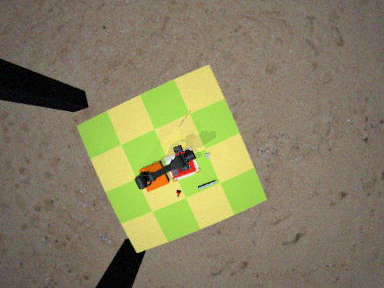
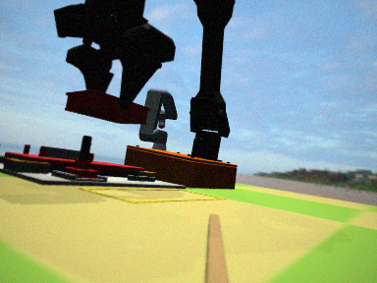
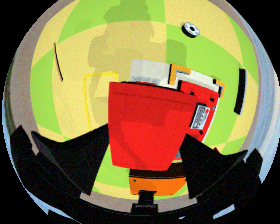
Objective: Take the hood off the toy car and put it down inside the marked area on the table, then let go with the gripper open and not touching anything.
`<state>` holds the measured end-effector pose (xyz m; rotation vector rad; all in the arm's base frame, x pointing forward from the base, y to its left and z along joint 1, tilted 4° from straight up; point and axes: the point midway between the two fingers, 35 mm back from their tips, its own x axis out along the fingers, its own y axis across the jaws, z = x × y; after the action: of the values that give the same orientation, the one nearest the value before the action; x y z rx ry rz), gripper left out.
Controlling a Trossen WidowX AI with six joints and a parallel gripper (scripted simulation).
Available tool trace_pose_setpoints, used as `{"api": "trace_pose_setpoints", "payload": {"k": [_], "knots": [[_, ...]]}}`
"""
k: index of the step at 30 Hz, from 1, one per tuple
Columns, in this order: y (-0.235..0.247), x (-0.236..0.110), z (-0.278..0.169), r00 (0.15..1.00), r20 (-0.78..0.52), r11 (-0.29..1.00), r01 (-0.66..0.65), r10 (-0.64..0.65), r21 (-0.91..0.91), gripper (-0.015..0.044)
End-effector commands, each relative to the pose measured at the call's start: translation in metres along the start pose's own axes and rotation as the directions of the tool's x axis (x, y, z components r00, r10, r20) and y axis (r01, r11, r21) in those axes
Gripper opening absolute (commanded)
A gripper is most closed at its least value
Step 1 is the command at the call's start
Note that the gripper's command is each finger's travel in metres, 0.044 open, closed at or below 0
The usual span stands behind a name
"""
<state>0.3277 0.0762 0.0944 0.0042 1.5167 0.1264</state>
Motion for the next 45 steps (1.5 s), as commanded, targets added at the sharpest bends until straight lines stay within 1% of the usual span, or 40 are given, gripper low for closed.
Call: {"api": "trace_pose_setpoints", "payload": {"k": [1, 22, 45], "knots": [[0.014, -0.001, -0.005, 1.0, -0.003, 1.0, 0.002, -0.002, 0.003, 0.0], [0.095, -0.004, -0.037, 1.0, -0.004, 1.0, -0.011, 0.011, 0.002, 0.0], [0.098, 0.01, -0.037, 1.0, -0.004, 1.0, -0.011, 0.011, 0.003, 0.0]]}}
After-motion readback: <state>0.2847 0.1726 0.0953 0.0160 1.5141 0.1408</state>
